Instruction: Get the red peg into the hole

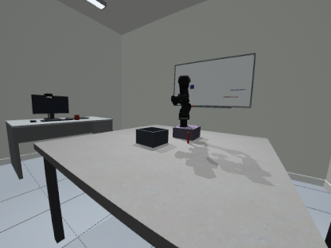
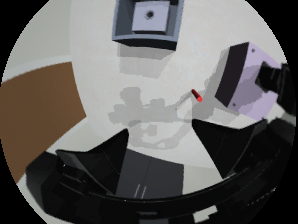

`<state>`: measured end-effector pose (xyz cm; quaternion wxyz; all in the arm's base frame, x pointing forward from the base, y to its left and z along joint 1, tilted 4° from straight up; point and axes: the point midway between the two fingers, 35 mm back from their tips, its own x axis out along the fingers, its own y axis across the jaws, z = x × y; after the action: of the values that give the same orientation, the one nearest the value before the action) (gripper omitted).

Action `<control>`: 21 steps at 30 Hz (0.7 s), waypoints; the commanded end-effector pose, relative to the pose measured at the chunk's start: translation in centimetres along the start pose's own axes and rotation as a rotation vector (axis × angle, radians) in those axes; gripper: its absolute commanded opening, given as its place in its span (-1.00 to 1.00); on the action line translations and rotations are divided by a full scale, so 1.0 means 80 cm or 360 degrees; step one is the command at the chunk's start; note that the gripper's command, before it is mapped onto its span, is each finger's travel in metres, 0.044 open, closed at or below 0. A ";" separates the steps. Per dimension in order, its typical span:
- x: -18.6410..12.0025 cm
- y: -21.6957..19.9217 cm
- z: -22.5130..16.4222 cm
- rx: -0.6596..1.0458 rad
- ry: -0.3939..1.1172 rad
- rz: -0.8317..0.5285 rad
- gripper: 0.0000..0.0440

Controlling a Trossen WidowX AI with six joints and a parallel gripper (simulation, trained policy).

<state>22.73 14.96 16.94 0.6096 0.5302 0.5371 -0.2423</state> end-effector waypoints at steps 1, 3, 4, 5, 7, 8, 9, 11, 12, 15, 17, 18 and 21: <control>0.001 -0.007 0.007 0.0001 -0.0050 -0.0087 1.00; 0.002 -0.010 0.010 0.0005 -0.0071 -0.0132 1.00; 0.002 -0.012 0.011 0.0007 -0.0081 -0.0154 1.00; 0.003 -0.014 0.012 0.0010 -0.0090 -0.0176 1.00; 0.004 -0.018 0.015 0.0014 -0.0108 -0.0218 1.00; 0.005 -0.020 0.016 0.0017 -0.0117 -0.0239 1.00; 0.006 -0.023 0.017 0.0020 -0.0125 -0.0259 1.00; 0.009 -0.027 0.019 0.0026 -0.0142 -0.0301 1.00; 0.010 -0.030 0.020 0.0029 -0.0150 -0.0323 1.00; 0.016 -0.038 0.022 0.0039 -0.0173 -0.0386 1.00; 0.022 -0.045 0.024 0.0048 -0.0190 -0.0432 1.00; 0.025 -0.048 0.025 0.0053 -0.0198 -0.0456 1.00; 0.037 -0.061 0.027 0.0071 -0.0221 -0.0531 1.00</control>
<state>20.83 12.55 13.24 0.5912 0.4434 0.5652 -0.3666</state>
